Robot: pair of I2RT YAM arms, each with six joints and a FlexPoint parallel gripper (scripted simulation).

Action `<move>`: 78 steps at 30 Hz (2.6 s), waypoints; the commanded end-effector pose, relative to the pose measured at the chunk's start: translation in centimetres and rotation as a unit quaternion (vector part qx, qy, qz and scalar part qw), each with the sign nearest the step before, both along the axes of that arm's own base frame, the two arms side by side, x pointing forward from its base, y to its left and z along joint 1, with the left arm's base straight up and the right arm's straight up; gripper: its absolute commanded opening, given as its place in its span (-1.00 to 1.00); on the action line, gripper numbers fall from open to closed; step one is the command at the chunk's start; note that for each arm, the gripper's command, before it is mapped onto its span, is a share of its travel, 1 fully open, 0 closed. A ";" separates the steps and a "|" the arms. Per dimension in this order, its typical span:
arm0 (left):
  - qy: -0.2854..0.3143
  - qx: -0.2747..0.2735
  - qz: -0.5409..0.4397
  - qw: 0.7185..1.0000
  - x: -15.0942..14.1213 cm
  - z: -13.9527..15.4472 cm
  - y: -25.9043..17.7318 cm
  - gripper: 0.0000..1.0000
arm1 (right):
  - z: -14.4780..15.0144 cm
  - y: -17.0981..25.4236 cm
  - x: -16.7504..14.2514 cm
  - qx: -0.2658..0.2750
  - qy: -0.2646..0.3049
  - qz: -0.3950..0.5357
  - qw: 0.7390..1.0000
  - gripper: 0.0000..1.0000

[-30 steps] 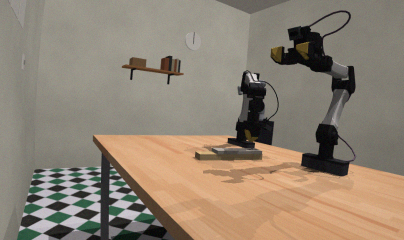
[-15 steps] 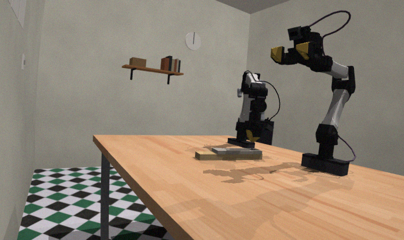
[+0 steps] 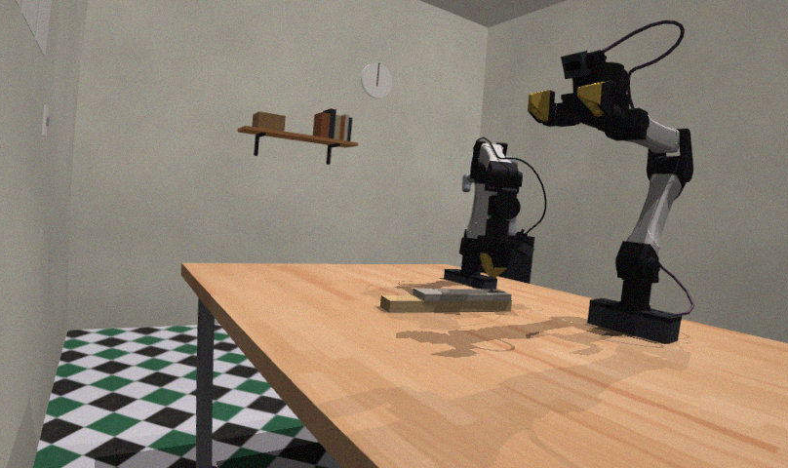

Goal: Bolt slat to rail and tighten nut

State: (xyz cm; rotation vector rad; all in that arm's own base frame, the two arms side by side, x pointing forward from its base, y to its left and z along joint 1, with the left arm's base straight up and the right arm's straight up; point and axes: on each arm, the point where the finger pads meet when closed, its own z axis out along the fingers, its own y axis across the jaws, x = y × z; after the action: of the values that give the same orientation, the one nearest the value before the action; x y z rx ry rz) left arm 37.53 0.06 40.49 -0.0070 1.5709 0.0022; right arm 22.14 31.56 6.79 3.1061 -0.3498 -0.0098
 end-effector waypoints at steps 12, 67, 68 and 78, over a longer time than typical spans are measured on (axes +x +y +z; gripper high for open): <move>-0.005 0.002 -0.003 1.000 -0.1 0.1 -0.1 1.00 | -0.3 0.6 0.1 0.012 -0.007 -0.002 1.000 -0.73; -0.005 0.002 -0.003 1.000 -0.1 0.1 -0.1 1.00 | -3.6 0.6 0.0 0.012 -0.007 -0.002 1.000 -0.73; -0.005 0.002 -0.003 1.000 -0.1 0.1 -0.1 1.00 | -3.7 0.6 0.0 0.012 -0.007 -0.002 1.000 -0.73; -0.005 0.002 -0.003 1.000 -0.1 0.1 -0.1 1.00 | -4.3 0.5 0.0 0.011 -0.006 -0.003 1.000 -0.73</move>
State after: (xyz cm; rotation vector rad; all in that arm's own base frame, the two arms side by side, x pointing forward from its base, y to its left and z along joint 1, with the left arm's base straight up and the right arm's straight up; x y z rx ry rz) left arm 37.53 0.06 40.49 -0.0071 1.5709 0.0022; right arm 22.22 31.68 3.98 3.1341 -0.3535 0.0143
